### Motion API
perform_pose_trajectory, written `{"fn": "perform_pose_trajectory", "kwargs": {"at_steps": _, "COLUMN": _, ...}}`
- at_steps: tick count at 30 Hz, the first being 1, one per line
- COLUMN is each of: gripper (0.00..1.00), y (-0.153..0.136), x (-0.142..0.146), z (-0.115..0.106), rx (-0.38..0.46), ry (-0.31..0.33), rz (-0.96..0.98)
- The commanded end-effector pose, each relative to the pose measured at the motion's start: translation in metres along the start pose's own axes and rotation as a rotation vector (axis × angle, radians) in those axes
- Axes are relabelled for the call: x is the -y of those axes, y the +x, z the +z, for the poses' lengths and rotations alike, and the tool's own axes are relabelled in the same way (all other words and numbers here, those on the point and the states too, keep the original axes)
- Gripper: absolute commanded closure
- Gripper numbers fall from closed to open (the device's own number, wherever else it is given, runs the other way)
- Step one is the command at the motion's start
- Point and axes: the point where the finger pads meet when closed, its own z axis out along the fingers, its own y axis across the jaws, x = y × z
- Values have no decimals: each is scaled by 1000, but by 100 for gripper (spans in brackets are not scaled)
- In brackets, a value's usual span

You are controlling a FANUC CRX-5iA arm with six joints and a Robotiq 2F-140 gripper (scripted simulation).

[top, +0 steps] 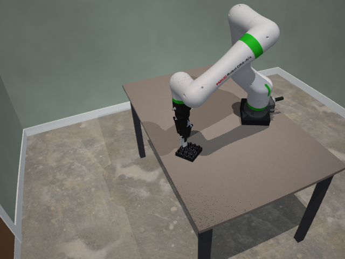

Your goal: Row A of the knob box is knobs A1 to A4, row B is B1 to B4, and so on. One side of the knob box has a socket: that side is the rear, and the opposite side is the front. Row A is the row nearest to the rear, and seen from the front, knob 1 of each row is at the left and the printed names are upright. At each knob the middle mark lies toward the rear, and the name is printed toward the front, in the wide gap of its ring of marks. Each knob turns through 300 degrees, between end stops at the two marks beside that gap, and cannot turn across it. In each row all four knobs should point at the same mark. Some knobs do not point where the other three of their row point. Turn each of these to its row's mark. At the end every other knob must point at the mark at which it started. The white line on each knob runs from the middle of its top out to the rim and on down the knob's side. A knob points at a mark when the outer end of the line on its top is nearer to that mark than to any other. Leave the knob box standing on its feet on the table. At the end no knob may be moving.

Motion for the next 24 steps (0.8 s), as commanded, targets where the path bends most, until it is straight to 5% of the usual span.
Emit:
{"fn": "perform_pose_trajectory", "kwargs": {"at_steps": 1, "gripper": 95, "y": 0, "x": 0, "z": 0, "rx": 0, "ry": 3, "rz": 96}}
{"fn": "perform_pose_trajectory", "kwargs": {"at_steps": 24, "gripper": 95, "y": 0, "x": 0, "z": 0, "rx": 0, "ry": 3, "rz": 640}}
